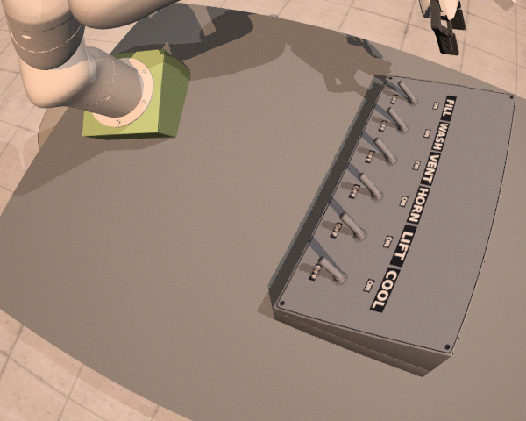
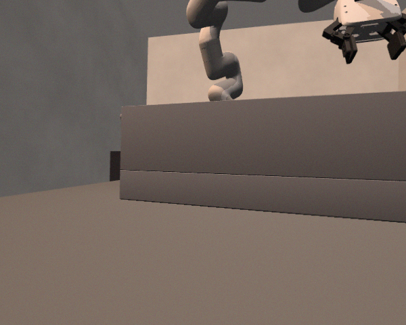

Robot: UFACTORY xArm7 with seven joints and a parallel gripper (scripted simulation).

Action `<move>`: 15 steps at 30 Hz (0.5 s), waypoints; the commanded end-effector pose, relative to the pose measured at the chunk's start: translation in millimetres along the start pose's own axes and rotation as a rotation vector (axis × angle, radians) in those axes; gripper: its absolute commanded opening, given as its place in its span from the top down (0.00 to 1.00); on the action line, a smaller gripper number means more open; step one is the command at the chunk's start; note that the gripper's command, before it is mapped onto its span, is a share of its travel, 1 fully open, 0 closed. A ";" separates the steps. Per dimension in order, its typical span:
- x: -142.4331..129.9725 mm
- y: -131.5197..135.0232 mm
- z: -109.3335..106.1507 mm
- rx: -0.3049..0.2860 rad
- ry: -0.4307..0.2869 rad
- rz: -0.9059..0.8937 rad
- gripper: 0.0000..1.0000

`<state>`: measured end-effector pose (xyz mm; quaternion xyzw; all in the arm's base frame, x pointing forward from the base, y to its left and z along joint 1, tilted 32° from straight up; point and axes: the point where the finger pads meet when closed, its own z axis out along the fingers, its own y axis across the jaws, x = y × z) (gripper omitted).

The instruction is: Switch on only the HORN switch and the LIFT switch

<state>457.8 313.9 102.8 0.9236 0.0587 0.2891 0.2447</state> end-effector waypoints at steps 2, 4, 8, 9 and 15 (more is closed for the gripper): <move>64.4 -1.5 2.4 -0.005 -0.012 -0.004 0.24; 69.5 -0.7 2.6 -0.004 -0.012 -0.005 0.24; 70.4 -0.5 3.2 -0.004 -0.012 -0.005 0.00; 70.4 -0.5 3.9 -0.004 -0.012 -0.005 0.00; 70.3 -0.5 10.8 -0.005 -0.012 -0.005 0.00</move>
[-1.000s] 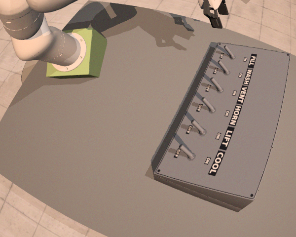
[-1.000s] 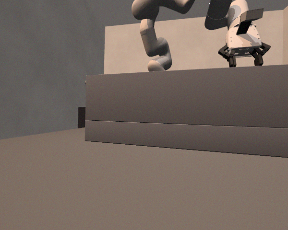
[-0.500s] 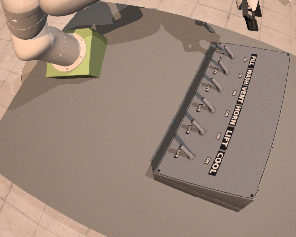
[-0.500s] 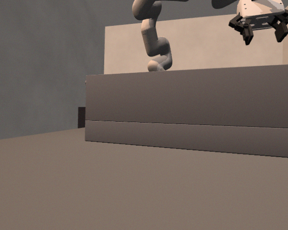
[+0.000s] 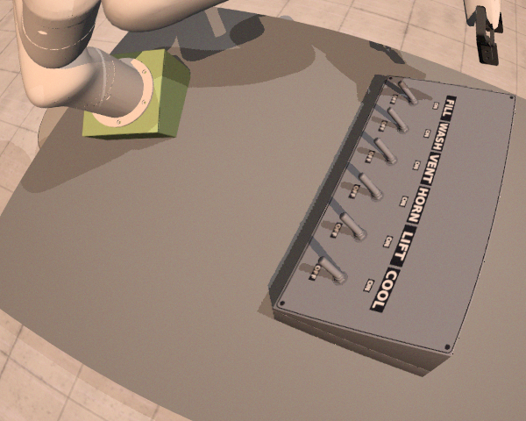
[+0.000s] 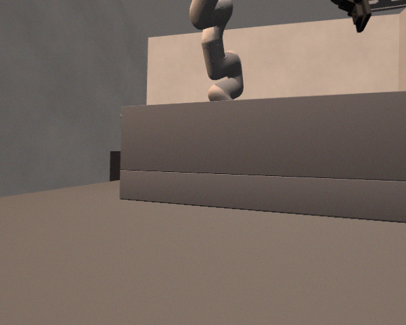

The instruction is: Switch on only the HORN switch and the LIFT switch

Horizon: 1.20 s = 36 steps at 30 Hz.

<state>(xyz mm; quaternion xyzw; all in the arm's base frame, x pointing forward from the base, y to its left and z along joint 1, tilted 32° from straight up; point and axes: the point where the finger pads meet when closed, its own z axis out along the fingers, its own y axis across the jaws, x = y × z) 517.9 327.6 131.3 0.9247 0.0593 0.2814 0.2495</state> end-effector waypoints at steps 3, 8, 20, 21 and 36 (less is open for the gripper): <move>2.9 -0.4 12.4 0.003 0.003 0.003 0.00; 2.9 -0.4 33.3 0.003 0.003 0.003 0.00; 3.0 -0.5 63.4 0.003 0.003 0.003 0.00; 3.0 -0.5 64.2 0.003 0.003 0.003 0.00; 3.0 -0.5 64.8 0.003 0.003 0.003 0.00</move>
